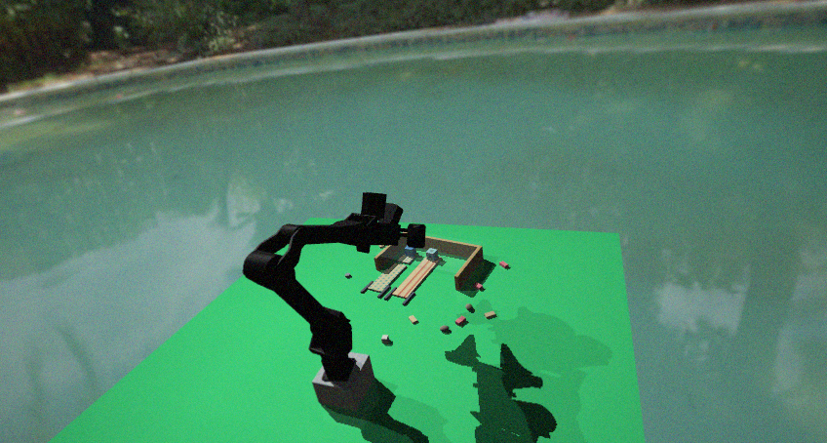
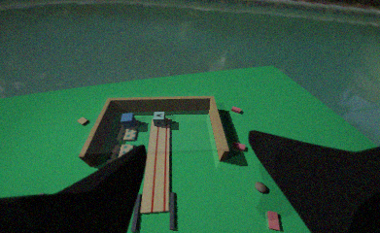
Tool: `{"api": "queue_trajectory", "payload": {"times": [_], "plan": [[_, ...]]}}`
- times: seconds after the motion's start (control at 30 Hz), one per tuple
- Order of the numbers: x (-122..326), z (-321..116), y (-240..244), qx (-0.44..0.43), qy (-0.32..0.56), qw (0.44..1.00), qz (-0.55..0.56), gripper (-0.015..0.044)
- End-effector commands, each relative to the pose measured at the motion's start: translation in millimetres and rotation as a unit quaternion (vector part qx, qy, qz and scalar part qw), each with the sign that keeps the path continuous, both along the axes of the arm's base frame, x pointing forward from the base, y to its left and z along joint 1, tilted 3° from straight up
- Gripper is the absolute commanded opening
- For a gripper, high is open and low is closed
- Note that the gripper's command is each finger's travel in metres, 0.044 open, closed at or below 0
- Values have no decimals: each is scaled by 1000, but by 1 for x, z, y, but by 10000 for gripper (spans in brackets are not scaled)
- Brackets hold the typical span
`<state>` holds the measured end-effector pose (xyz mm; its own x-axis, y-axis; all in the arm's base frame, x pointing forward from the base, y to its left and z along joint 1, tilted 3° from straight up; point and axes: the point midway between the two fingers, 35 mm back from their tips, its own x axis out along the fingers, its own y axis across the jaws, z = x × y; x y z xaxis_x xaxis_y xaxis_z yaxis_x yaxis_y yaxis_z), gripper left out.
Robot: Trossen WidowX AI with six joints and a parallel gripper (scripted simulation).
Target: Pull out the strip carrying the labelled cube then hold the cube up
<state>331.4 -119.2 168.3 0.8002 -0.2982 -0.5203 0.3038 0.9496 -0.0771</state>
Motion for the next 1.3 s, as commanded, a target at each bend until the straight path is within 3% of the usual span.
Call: {"api": "queue_trajectory", "payload": {"times": [0.0, 0.8, 1.27], "plan": [[-13, -26, 51, 57, 29, 997, 54, 400], [-14, -27, 53, 59, 30, 996, 56, 400], [45, -81, 52, 156, 289, 944, 15, 33]]}}
